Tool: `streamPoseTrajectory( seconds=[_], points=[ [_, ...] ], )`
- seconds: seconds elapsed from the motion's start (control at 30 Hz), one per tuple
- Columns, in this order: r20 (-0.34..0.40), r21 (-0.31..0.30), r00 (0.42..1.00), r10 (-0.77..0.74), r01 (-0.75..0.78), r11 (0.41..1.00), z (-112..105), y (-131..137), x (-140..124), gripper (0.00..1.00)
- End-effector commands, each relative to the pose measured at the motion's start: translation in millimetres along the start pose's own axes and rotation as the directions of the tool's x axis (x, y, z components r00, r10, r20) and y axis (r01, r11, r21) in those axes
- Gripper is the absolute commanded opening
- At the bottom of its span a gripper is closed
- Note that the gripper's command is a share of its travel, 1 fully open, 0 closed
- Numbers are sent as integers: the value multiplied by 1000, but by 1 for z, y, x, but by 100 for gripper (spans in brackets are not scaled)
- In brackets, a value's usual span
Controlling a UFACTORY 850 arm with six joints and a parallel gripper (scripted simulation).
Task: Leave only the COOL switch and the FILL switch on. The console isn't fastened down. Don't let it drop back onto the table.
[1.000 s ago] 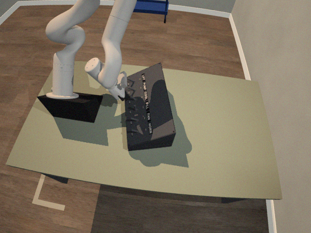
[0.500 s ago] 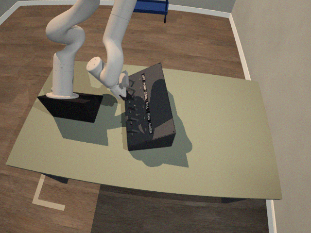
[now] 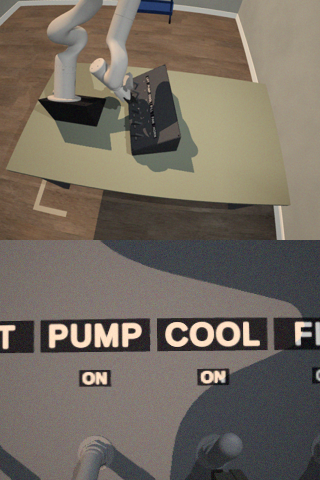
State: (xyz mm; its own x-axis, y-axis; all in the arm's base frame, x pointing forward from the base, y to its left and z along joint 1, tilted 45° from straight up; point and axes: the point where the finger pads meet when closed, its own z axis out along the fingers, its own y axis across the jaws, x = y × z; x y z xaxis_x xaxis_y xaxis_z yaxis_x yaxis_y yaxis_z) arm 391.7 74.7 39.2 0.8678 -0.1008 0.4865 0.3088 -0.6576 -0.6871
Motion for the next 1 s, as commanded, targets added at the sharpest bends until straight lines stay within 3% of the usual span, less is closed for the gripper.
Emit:
streamPoseTrajectory(
  seconds=[0.0,0.97],
  points=[
    [-1,0,1000,-1,1,1000,0,0,1,0],
    [-1,0,1000,-1,1,1000,0,0,-12,0]
  ],
)
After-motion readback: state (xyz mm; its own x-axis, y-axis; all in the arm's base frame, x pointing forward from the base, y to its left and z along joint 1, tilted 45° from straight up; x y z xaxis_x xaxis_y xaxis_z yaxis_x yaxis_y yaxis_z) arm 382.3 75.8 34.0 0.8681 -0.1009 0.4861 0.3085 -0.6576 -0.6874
